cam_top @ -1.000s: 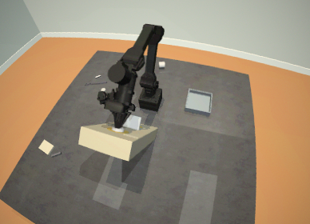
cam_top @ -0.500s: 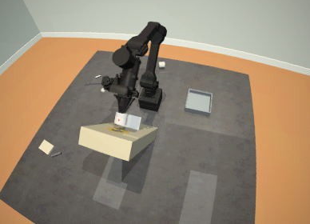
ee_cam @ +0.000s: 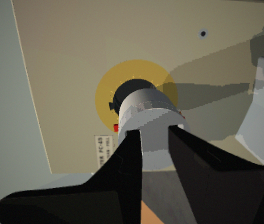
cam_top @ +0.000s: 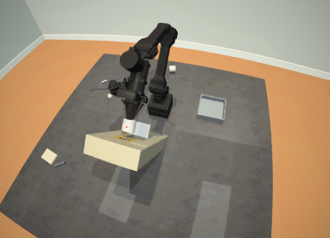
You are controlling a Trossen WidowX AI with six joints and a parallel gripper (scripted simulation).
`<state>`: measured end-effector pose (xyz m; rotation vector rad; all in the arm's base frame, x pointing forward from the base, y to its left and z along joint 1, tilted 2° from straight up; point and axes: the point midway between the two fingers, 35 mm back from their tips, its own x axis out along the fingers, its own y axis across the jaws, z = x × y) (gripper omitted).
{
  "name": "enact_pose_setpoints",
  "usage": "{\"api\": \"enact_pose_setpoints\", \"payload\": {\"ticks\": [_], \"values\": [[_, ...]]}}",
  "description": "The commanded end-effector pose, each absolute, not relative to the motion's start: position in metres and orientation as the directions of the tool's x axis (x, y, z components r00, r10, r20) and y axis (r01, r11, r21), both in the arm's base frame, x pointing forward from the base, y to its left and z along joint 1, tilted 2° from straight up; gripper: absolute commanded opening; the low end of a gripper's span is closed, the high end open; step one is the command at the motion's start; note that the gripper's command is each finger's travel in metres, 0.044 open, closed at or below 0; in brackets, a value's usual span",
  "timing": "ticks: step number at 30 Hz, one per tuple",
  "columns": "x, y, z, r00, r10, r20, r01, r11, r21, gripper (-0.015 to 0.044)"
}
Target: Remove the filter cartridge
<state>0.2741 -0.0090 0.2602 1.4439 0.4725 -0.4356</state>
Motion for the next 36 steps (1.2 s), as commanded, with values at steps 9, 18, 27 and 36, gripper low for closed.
{"api": "enact_pose_setpoints", "payload": {"ticks": [9,18,27,36], "values": [[0.262,-0.008,0.244,0.842,0.003,-0.539,0.537,0.084,0.839,0.0000],[0.249,-0.007,0.216,0.842,0.003,-0.540,0.538,0.084,0.839,0.0000],[0.244,-0.007,0.199,0.830,0.000,-0.558,0.557,0.080,0.827,0.0079],[0.244,-0.007,0.199,0.831,0.001,-0.556,0.554,0.081,0.828,0.0095]]}}
